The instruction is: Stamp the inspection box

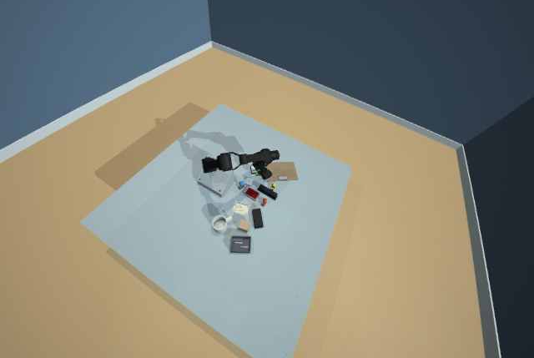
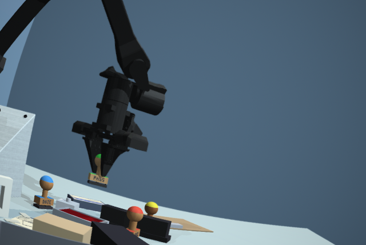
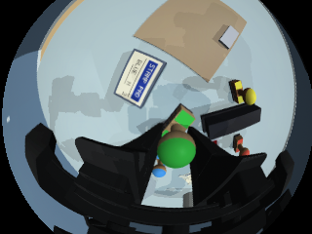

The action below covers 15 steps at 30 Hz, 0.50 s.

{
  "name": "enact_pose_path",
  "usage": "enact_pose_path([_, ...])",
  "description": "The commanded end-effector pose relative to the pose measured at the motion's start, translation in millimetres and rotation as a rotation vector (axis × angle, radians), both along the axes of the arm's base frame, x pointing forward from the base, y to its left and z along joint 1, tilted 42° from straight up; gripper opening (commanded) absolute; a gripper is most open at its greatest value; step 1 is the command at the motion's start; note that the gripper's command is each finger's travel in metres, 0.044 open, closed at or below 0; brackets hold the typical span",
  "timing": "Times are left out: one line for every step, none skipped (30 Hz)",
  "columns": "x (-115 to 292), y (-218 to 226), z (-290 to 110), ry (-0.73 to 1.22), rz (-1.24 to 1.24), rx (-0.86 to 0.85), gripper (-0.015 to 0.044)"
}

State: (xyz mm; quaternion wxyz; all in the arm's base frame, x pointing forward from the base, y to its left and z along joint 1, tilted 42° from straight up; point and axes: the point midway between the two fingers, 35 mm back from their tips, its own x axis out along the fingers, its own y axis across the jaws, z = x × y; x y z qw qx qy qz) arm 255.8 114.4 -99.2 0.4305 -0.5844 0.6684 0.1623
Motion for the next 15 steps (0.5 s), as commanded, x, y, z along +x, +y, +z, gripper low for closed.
enact_pose_path([3,2,-3,-0.012,-0.008,0.011,0.0])
enact_pose_path([3,1,-4,-0.012,-0.008,0.011,0.0])
enact_pose_path([3,0,-5,-0.012,-0.008,0.011,0.0])
enact_pose_path([3,-1,-7,-0.012,-0.008,0.011,0.0])
enact_pose_path([4,-2,-8,-0.012,-0.008,0.011,0.0])
enact_pose_path([4,-3,-9,-0.012,-0.008,0.011,0.0])
enact_pose_path([4,-4,-10,-0.012,-0.008,0.011,0.0])
enact_pose_path([4,-5,-12,-0.012,-0.008,0.011,0.0])
enact_pose_path([5,-6,-13,-0.012,-0.008,0.011,0.0])
enact_pose_path([5,-7,-14,-0.012,-0.008,0.011,0.0])
enact_pose_path([5,-8,-15,-0.012,-0.008,0.011,0.0])
enact_pose_path([5,-9,-17,-0.012,-0.008,0.011,0.0])
enact_pose_path([5,-10,-18,-0.012,-0.008,0.011,0.0])
enact_pose_path([6,-11,-19,-0.012,-0.008,0.011,0.0])
enact_pose_path([6,-12,-20,-0.012,-0.008,0.011,0.0])
